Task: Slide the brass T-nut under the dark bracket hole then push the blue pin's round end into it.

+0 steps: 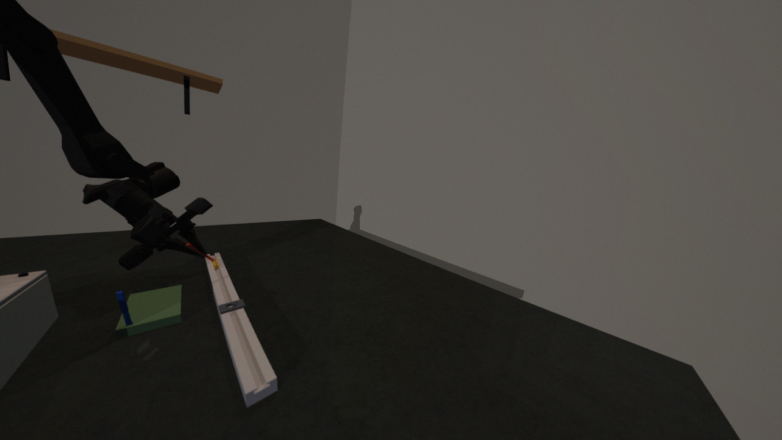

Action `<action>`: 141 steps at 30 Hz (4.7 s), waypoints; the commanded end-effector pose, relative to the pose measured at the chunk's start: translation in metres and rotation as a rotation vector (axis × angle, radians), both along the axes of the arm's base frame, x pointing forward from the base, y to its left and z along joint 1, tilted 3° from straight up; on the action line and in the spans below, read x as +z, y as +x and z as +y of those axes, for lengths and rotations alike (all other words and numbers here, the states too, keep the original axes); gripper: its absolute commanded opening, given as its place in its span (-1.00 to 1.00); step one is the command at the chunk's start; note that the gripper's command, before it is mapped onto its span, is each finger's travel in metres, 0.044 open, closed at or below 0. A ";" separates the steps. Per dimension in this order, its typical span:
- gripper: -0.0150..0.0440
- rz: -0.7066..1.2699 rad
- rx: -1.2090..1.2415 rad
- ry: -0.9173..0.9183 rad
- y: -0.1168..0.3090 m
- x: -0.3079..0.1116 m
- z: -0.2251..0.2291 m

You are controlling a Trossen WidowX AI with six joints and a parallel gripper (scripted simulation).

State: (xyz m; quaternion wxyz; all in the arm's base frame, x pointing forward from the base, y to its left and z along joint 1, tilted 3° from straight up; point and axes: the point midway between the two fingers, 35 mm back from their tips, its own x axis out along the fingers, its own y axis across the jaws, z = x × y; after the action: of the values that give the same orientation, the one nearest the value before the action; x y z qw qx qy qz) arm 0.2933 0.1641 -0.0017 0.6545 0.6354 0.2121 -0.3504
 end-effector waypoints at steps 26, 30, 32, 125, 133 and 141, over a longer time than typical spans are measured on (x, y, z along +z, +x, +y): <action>-1.00 0.077 0.011 0.005 0.007 0.004 0.004; -1.00 0.088 0.012 0.005 0.007 0.005 0.004; -1.00 0.094 0.012 0.005 0.008 0.005 0.004; -1.00 0.324 0.029 0.012 0.019 0.012 0.004; -1.00 0.344 0.031 0.012 0.020 0.012 0.004; -1.00 0.364 0.032 0.013 0.021 0.012 0.004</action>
State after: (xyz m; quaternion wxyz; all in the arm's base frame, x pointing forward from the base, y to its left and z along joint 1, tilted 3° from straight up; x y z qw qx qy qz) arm 0.3117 0.1652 0.0081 0.6077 0.5620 0.3352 -0.4500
